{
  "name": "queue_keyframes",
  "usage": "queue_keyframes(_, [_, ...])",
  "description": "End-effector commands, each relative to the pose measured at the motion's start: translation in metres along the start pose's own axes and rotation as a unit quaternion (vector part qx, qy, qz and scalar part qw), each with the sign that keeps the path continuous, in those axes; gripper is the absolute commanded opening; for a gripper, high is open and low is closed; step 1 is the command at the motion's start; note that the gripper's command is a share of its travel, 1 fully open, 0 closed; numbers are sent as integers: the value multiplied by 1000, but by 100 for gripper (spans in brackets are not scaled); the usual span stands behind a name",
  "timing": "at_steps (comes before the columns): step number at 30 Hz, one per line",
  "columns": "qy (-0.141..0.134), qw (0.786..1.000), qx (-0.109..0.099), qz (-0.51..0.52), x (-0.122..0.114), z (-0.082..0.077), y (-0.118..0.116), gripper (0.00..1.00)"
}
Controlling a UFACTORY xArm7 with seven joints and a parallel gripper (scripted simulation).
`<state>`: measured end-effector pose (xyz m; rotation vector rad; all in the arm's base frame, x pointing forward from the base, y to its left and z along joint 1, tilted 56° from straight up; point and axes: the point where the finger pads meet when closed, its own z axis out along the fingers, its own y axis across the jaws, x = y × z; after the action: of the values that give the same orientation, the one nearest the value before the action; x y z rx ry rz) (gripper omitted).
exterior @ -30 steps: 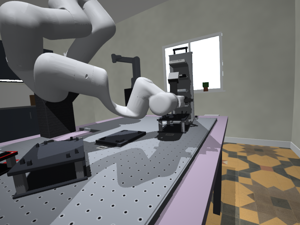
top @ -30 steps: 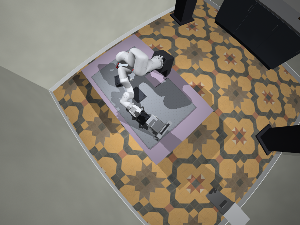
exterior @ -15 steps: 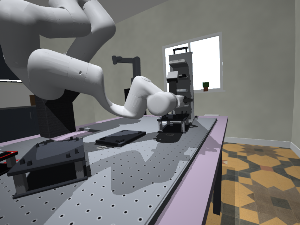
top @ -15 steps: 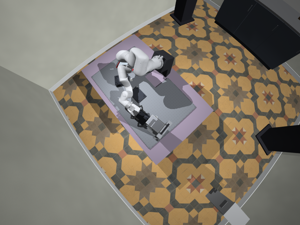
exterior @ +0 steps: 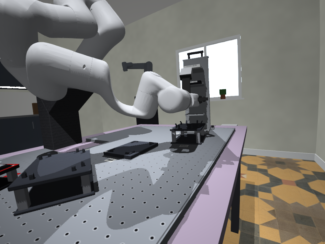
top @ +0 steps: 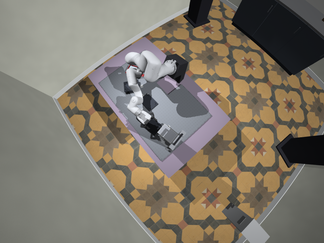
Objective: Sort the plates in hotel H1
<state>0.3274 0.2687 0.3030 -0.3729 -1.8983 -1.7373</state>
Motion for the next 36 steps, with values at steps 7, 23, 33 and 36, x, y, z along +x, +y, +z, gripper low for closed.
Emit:
queue_keyframes(7, [0, 1000, 0, -1, 24, 0, -1, 100])
queue_keyframes(23, [0, 1000, 0, -1, 27, 0, -1, 100])
queue_keyframes(33, [0, 1000, 0, -1, 27, 1, -1, 100])
queue_keyframes(36, [0, 1000, 0, -1, 27, 6, -1, 100])
